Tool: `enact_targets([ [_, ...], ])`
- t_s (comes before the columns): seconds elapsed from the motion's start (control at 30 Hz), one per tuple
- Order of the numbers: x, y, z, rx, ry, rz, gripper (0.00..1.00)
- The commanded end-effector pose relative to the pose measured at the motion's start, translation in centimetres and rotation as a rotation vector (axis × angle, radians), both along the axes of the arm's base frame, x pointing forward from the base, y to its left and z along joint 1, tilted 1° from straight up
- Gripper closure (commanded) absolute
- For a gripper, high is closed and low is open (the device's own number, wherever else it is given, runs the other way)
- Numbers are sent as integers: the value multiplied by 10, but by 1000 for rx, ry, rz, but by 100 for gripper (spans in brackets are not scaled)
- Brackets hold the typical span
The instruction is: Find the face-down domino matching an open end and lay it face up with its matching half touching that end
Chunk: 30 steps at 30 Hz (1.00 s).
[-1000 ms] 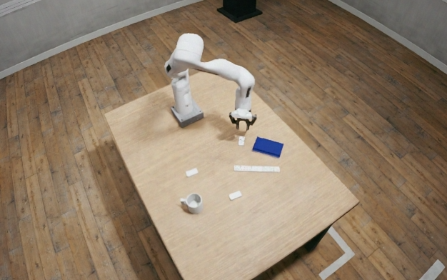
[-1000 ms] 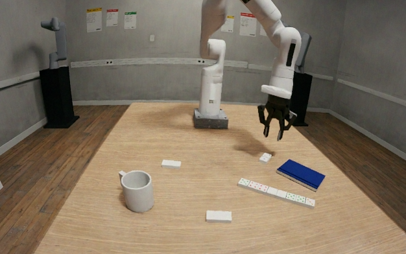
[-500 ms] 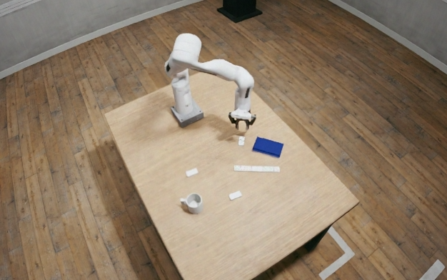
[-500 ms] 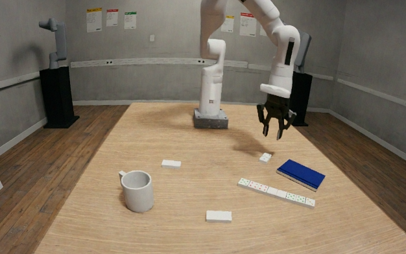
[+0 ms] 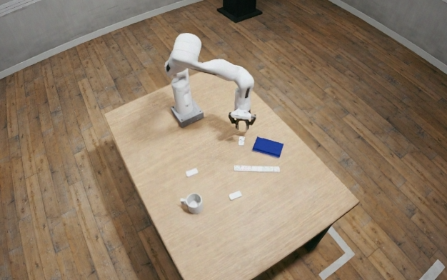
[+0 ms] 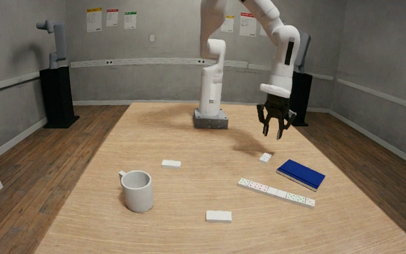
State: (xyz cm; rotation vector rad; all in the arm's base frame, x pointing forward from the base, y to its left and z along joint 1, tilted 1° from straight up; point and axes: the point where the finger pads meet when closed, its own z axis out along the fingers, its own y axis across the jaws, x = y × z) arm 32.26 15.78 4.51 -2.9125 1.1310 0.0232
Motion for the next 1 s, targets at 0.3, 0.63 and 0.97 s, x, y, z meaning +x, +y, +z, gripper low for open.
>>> enact_targets([
  [0.3, 2, -1, 2, -3, -3, 3, 51],
  [0.63, 3, -4, 2, -4, -2, 32, 51],
  [0.97, 7, -11, 2, -5, -1, 91, 51],
])
